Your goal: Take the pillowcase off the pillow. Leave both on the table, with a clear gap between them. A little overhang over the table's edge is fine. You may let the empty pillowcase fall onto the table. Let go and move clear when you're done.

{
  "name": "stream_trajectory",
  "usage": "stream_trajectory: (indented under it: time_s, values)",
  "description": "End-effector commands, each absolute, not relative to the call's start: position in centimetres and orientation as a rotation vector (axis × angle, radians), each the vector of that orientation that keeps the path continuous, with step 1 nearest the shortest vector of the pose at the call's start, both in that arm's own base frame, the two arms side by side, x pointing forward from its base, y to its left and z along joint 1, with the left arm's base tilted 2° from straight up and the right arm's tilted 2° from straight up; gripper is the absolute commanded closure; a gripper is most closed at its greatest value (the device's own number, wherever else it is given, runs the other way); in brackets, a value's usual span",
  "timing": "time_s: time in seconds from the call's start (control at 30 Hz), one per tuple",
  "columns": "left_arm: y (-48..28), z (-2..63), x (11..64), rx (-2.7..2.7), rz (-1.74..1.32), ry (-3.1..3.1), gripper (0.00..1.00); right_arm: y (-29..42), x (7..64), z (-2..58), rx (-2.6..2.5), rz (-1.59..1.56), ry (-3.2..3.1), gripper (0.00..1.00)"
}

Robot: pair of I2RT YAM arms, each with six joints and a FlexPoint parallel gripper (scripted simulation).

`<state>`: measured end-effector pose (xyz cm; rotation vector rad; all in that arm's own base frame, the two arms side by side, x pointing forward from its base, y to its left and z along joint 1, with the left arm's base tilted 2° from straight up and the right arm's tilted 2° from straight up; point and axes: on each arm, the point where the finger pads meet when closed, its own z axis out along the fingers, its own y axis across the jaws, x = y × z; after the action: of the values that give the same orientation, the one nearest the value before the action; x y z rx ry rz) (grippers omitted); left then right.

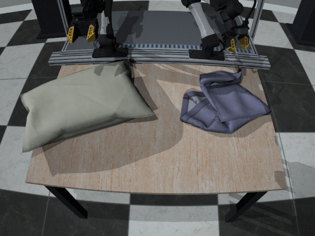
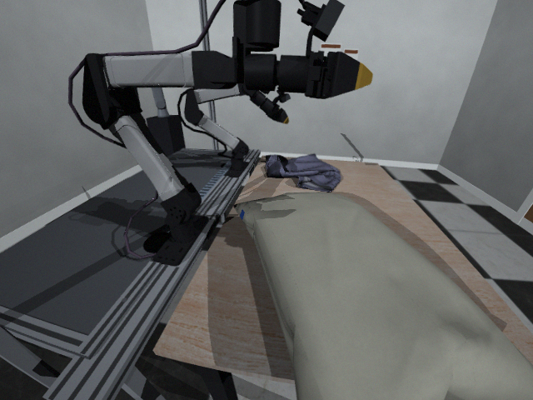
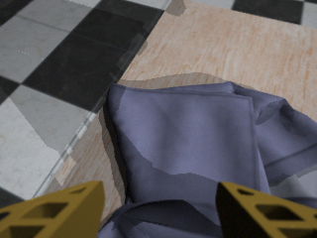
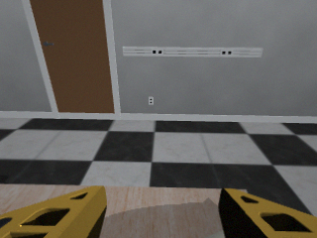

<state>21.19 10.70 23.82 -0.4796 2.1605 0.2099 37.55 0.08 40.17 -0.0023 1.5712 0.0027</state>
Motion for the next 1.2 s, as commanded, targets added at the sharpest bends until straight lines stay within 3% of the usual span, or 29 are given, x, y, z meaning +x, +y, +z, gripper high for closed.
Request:
stream_trajectory:
  time_s: [0.0,1.17]
  values:
    - [10.5,26.8,23.8,-0.404,0.208,2.061,0.4,0.1,36.6,41.6,-0.007,-0.003,1.534,0.4]
    - [0.5,41.6,37.7,-0.027,0.013,1.525,0.4,0.1,37.1,41.9,-0.017,-0.003,1.531,0.4]
